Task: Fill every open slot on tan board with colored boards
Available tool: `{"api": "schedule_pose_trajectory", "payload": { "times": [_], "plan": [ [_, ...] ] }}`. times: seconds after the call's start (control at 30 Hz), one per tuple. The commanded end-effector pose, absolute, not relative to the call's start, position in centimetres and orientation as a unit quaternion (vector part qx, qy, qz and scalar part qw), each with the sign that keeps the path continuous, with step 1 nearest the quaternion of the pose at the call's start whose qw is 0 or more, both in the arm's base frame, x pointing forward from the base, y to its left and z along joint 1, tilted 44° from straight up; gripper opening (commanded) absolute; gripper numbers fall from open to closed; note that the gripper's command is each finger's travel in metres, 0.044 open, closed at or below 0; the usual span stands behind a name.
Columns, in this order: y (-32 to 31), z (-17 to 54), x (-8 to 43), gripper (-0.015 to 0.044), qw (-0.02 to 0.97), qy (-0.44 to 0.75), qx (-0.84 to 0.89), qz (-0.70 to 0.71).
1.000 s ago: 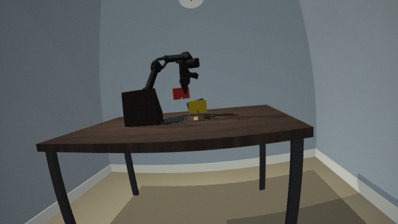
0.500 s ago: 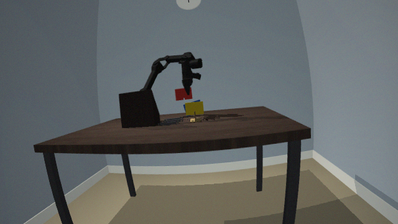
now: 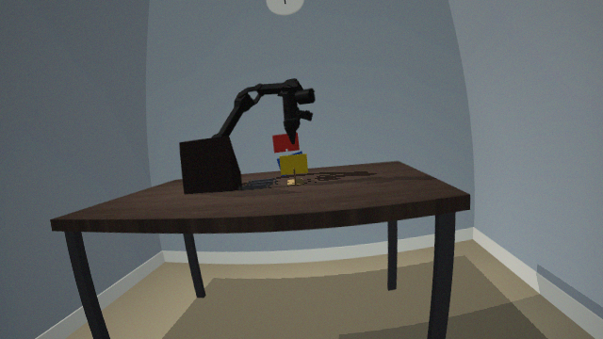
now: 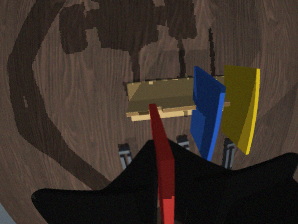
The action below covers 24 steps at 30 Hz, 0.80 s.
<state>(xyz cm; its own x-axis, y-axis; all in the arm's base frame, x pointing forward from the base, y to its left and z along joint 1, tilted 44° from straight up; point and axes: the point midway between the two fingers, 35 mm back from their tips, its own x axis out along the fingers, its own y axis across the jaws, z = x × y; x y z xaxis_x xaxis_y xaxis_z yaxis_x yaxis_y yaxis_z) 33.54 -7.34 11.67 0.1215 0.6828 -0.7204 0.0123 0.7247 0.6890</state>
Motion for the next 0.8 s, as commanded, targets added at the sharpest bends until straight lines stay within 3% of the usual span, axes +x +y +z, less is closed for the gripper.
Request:
{"api": "schedule_pose_trajectory", "payload": {
  "times": [0.0,0.77],
  "plan": [
    [-7.7,11.5,34.6,0.0000,0.696,0.615,0.283,0.239],
    [-6.1,8.8,36.2,0.0000,0.695,0.615,0.285,0.238]
  ]
}}
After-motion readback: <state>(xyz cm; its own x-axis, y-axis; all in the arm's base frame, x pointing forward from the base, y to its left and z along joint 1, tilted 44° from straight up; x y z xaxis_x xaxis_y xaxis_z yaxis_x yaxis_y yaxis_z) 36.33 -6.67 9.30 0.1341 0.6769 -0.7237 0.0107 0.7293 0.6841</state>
